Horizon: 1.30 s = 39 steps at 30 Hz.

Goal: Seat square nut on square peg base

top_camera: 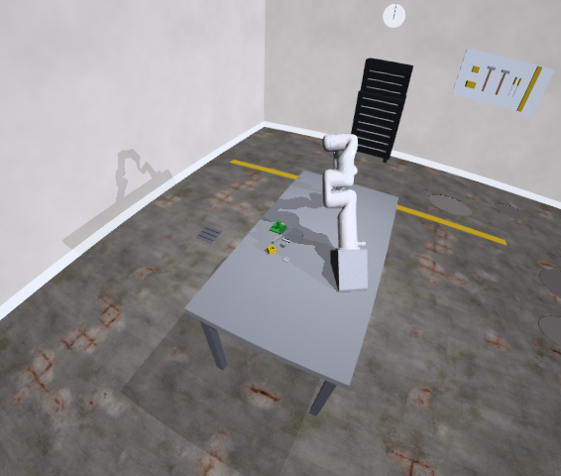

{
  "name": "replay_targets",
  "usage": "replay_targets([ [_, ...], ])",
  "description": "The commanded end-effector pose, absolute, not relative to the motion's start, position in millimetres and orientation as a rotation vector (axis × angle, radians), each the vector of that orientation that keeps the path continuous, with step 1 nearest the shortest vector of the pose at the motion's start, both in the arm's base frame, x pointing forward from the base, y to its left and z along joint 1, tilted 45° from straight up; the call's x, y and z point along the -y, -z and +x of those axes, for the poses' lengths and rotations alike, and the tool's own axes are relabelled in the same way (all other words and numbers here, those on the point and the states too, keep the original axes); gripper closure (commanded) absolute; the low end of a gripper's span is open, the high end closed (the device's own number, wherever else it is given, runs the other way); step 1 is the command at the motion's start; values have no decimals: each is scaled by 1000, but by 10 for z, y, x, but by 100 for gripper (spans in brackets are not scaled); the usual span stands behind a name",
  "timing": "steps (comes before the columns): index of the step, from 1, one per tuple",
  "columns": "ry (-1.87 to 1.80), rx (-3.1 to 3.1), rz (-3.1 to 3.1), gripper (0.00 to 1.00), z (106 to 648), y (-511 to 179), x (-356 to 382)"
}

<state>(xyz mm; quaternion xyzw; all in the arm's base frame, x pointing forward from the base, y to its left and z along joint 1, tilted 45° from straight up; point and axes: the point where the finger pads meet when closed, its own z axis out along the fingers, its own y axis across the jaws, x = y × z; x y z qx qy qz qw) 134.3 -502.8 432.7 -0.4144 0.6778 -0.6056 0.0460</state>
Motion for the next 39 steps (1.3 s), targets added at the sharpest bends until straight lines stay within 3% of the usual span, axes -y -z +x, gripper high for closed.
replay_targets([
  [1, 1553, -2359, -1182, 40, 1544, -3904, 4458],
  [39, 1338, -2540, -1058, 40, 1837, -3280, 3715],
])
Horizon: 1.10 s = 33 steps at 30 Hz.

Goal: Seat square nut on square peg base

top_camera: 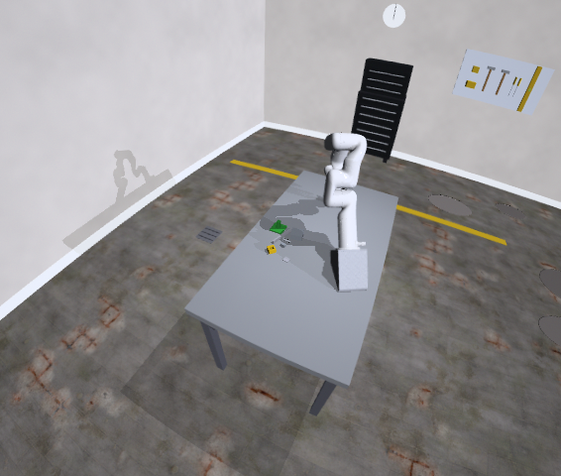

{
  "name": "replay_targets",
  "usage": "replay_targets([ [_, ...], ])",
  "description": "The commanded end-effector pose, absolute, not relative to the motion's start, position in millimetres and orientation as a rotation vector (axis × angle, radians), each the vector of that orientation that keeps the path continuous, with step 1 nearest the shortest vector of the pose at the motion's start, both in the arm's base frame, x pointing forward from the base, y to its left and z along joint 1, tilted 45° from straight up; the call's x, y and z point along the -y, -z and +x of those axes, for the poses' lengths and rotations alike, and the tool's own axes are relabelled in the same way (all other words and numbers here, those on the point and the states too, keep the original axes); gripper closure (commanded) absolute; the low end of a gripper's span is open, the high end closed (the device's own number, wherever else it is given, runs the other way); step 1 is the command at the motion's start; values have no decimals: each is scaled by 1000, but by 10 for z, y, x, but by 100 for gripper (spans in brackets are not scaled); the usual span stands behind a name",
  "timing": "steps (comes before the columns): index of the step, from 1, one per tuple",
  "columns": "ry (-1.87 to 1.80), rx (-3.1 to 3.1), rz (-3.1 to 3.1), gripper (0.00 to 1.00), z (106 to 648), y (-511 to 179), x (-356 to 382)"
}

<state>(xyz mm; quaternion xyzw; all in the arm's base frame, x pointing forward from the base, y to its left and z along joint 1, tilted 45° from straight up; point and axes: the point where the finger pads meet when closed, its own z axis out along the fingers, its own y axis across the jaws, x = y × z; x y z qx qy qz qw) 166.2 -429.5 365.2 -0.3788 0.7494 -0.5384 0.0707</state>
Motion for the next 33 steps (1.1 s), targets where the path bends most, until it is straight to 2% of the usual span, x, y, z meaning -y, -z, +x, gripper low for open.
replay_targets([
  [1, 1334, -2543, -1056, 40, 1846, -3262, 3697],
  [28, 1306, -2558, -1032, 40, 2053, -2991, 3322],
  [29, 1298, -2564, -1030, 100, 2080, -2938, 3273],
  [33, 1287, -2571, -1028, 100, 2118, -2873, 3210],
])
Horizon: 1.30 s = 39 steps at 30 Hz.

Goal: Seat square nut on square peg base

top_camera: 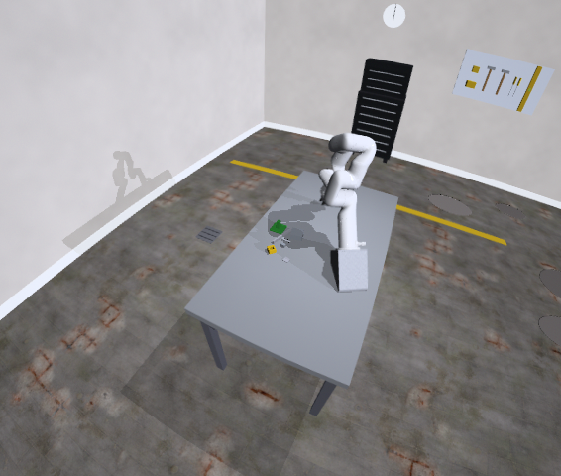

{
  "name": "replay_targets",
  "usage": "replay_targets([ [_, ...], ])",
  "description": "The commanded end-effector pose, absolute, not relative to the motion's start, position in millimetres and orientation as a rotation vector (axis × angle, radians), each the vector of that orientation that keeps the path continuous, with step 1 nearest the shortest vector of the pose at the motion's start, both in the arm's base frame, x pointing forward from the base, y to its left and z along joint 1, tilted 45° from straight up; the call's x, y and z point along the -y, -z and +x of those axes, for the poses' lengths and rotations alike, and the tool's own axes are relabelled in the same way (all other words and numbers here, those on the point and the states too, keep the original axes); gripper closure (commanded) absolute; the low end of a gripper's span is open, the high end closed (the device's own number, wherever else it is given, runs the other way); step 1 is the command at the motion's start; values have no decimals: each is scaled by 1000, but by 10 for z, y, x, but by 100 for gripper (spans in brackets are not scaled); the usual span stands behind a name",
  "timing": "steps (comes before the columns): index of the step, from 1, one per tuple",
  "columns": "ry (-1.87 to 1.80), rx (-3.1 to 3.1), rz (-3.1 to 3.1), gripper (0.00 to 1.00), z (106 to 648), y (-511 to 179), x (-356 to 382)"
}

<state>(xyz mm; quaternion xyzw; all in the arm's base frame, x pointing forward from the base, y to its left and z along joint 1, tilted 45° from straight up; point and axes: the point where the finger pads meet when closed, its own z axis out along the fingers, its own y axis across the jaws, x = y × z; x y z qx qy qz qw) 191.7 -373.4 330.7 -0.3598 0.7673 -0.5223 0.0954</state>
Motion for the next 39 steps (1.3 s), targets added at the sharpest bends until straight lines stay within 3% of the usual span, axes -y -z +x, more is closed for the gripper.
replay_targets([
  [1, 1285, -2573, -1027, 100, 2127, -2856, 3195],
  [39, 1211, -2635, -1015, 100, 2379, -2368, 2619],
])
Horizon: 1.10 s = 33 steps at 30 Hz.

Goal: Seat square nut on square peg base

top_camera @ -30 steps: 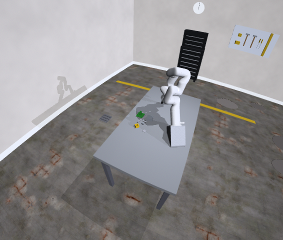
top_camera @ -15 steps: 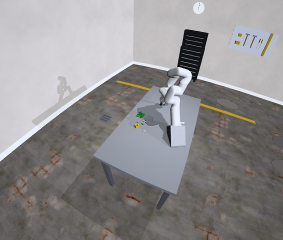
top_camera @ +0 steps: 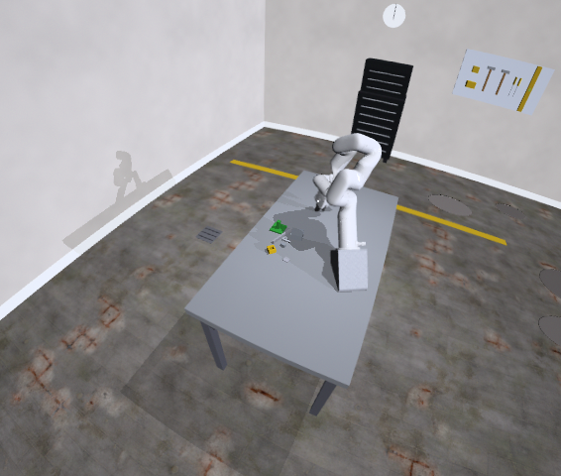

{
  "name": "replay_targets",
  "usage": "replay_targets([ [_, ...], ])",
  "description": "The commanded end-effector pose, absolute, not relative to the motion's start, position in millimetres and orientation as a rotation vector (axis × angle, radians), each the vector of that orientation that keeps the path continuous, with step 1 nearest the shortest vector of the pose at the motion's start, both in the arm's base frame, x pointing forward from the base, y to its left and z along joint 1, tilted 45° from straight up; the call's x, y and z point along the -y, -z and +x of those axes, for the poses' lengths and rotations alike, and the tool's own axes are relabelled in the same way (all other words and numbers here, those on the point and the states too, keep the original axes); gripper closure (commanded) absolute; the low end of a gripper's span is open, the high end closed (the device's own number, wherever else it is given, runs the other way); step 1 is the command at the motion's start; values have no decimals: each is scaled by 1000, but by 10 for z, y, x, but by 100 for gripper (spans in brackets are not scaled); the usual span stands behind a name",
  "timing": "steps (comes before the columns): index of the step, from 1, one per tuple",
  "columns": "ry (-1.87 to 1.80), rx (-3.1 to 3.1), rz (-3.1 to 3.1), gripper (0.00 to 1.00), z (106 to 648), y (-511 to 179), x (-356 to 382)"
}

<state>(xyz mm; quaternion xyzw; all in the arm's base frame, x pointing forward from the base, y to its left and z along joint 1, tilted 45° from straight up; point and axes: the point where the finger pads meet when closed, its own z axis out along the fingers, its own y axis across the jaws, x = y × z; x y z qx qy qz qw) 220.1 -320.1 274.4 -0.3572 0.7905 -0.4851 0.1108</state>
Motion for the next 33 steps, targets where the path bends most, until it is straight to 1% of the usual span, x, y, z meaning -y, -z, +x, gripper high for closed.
replay_targets([
  [1, 1211, -2635, -1015, 100, 2381, -2365, 2615],
  [2, 1425, -2321, -1049, 0, 2205, -2746, 3198],
  [7, 1425, -2321, -1049, 0, 2205, -2746, 3198],
  [8, 1442, -2304, -1042, 40, 2237, -2834, 3212],
  [16, 1416, -2310, -1029, 40, 2357, -2823, 3181],
  [22, 1343, -2332, -995, 40, 2704, -2767, 3056],
  [24, 1343, -2332, -995, 40, 2704, -2767, 3056],
  [27, 1290, -2352, -974, 40, 2968, -2703, 2923],
  [33, 1173, -2418, -941, 40, 2918, -2647, 2813],
])
